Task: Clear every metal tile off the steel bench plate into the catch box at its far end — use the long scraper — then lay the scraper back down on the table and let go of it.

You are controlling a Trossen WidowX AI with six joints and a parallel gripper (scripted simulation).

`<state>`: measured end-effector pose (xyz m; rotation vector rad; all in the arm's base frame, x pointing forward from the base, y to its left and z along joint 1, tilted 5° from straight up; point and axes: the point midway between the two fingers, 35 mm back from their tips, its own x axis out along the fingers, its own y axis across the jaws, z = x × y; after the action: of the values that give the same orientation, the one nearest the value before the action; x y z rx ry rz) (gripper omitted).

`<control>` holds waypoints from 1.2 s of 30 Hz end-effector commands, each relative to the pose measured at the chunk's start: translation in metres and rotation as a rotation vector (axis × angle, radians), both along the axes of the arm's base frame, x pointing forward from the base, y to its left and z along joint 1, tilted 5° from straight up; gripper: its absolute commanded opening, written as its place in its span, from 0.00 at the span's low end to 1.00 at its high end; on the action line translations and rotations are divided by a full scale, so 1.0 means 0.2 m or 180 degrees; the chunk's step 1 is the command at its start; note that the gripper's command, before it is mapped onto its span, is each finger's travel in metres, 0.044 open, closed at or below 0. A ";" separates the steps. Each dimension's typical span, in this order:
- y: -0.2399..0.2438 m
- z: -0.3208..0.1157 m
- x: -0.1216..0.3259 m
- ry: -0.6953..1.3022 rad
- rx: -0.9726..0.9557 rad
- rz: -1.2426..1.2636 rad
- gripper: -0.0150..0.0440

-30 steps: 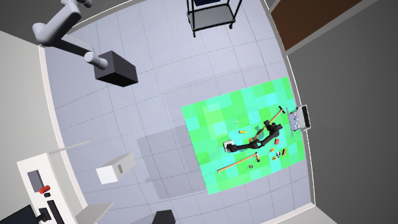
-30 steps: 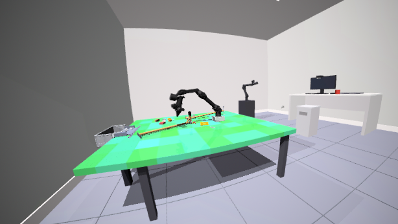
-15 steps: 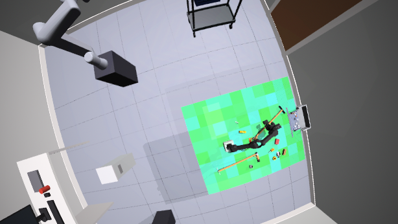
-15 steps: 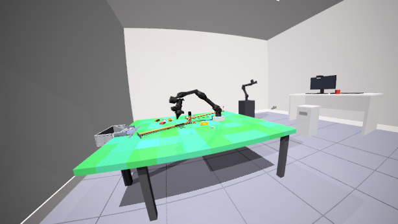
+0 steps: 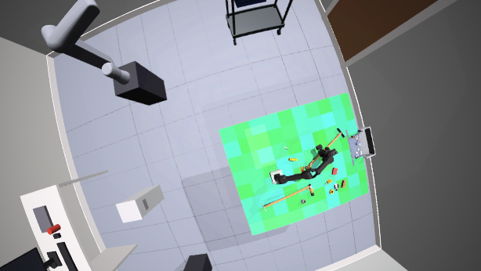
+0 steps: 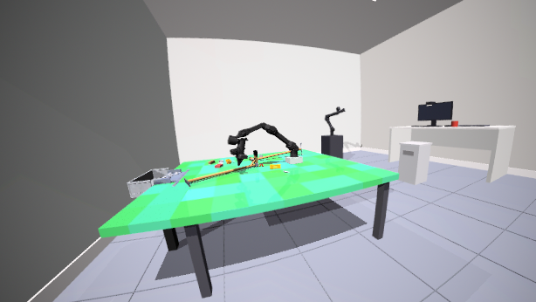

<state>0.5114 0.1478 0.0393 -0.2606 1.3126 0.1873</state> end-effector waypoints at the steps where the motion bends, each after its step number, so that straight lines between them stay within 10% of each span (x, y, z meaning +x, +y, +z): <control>1: -0.01 -0.07 -0.01 0.0031 0.0004 -0.0023 0.25; 36: -0.10 -0.24 0.04 0.0050 0.0004 -0.0043 0.25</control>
<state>0.5159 0.1306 -0.0105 -0.2489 1.3369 0.1725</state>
